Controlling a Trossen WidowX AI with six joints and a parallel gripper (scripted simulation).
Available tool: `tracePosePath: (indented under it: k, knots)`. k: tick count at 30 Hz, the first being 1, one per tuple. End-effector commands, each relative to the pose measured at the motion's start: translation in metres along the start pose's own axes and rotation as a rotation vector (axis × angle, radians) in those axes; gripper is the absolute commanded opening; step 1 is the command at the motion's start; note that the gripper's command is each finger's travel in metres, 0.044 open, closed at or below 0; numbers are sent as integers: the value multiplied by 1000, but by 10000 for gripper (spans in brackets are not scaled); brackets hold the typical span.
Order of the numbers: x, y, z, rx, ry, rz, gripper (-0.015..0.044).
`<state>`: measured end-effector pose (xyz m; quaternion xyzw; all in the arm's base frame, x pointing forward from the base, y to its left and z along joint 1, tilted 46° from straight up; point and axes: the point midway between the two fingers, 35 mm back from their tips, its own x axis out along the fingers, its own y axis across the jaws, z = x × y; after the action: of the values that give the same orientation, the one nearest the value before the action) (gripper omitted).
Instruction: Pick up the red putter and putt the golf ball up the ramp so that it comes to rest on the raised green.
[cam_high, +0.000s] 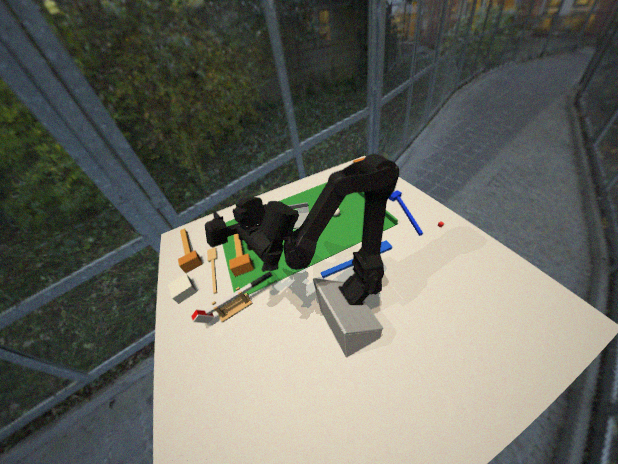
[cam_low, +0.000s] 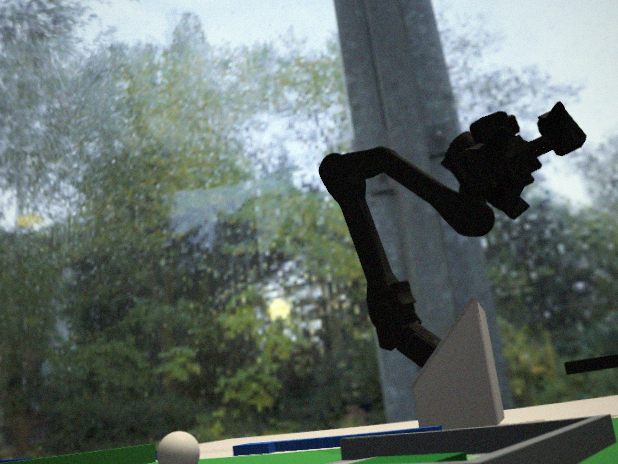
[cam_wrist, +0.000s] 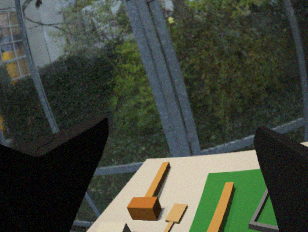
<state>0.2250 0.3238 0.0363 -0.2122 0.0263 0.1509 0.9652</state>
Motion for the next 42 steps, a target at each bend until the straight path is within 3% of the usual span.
tracePosePath:
  k: [1,9,17,26,35,42]
  knots:
    - [2,1,-2,-15,7,3,426]
    - [52,13,-95,-614,404,203,440]
    - [54,-7,-160,-913,735,436,440]
    - [31,-43,-206,-1080,1088,769,440]
    - [-8,-75,-218,-1111,1371,1074,440]
    - [-11,-74,-219,-1112,1387,1089,440]
